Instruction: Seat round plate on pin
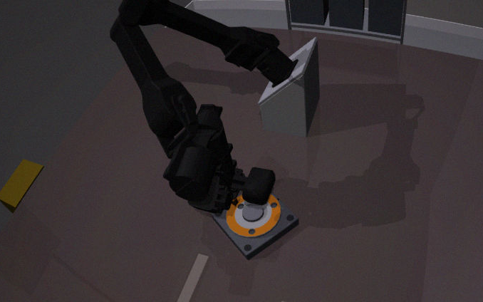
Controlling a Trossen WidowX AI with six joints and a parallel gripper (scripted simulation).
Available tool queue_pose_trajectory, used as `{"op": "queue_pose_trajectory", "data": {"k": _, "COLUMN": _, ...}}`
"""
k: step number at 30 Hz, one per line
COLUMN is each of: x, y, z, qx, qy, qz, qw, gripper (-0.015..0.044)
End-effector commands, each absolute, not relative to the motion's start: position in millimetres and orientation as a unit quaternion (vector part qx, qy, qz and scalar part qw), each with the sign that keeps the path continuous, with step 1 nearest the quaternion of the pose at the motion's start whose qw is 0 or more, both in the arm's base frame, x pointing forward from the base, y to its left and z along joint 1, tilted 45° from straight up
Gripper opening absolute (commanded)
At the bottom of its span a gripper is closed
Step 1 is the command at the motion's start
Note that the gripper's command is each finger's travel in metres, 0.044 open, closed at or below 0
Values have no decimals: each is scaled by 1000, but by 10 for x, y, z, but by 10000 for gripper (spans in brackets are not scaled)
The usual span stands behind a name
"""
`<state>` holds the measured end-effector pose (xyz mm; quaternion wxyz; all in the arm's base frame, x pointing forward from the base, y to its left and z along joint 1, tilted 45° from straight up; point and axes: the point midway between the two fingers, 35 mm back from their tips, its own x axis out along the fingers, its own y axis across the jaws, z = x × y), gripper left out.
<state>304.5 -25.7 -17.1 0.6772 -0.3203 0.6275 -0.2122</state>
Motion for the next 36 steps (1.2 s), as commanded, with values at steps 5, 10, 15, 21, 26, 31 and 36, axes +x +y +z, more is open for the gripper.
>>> {"op": "queue_pose_trajectory", "data": {"k": 5, "x": 2932, "y": -281, "z": -190, "qx": -323, "qy": 632, "qz": -212, "qw": 672, "gripper": 0}}
{"op": "queue_pose_trajectory", "data": {"k": 10, "x": 2908, "y": -277, "z": -198, "qx": -323, "qy": 632, "qz": -212, "qw": 672, "gripper": 0}}
{"op": "queue_pose_trajectory", "data": {"k": 15, "x": 2886, "y": -274, "z": -205, "qx": -323, "qy": 632, "qz": -212, "qw": 672, "gripper": 0}}
{"op": "queue_pose_trajectory", "data": {"k": 21, "x": 2852, "y": -268, "z": -214, "qx": -323, "qy": 632, "qz": -212, "qw": 672, "gripper": 0}}
{"op": "queue_pose_trajectory", "data": {"k": 26, "x": 2816, "y": -262, "z": -225, "qx": -323, "qy": 632, "qz": -212, "qw": 672, "gripper": 0}}
{"op": "queue_pose_trajectory", "data": {"k": 31, "x": 2783, "y": -254, "z": -237, "qx": -323, "qy": 632, "qz": -212, "qw": 672, "gripper": 0}}
{"op": "queue_pose_trajectory", "data": {"k": 36, "x": 2750, "y": -244, "z": -253, "qx": -323, "qy": 632, "qz": -212, "qw": 672, "gripper": 0}}
